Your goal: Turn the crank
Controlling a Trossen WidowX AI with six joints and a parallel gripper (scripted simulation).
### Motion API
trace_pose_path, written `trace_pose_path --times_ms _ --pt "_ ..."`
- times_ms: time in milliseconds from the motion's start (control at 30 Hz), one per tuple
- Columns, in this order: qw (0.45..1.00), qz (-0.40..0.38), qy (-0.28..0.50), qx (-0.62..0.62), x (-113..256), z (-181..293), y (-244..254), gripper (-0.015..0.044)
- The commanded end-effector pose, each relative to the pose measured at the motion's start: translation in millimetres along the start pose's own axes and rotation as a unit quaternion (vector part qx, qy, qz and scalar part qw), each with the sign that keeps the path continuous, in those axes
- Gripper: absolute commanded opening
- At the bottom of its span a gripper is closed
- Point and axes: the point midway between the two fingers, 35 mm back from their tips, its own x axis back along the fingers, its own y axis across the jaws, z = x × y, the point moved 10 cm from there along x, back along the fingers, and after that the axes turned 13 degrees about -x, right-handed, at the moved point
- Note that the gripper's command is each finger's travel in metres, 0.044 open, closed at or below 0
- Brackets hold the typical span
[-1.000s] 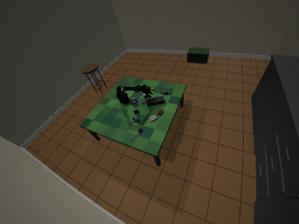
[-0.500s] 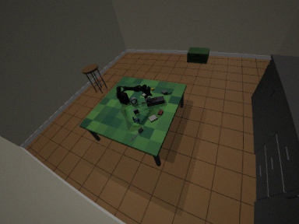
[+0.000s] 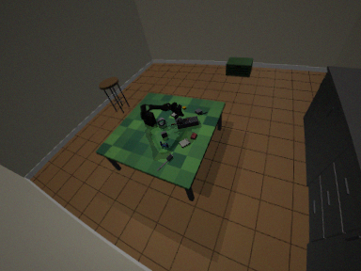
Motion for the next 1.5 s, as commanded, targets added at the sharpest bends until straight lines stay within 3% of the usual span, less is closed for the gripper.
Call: trace_pose_path --times_ms 0,400,567,1467 --pt "1.000 0.000 0.000 0.000 -0.1 0.0 -0.2 0.0131" --pt "1.000 0.000 0.000 0.000 9.8 -10.0 4.1 0.0440" --pt "1.000 -0.001 0.000 -0.001 35.5 -31.9 13.1 0.0440" --pt "1.000 -0.001 0.000 -0.001 35.5 -31.9 13.1 0.0440"
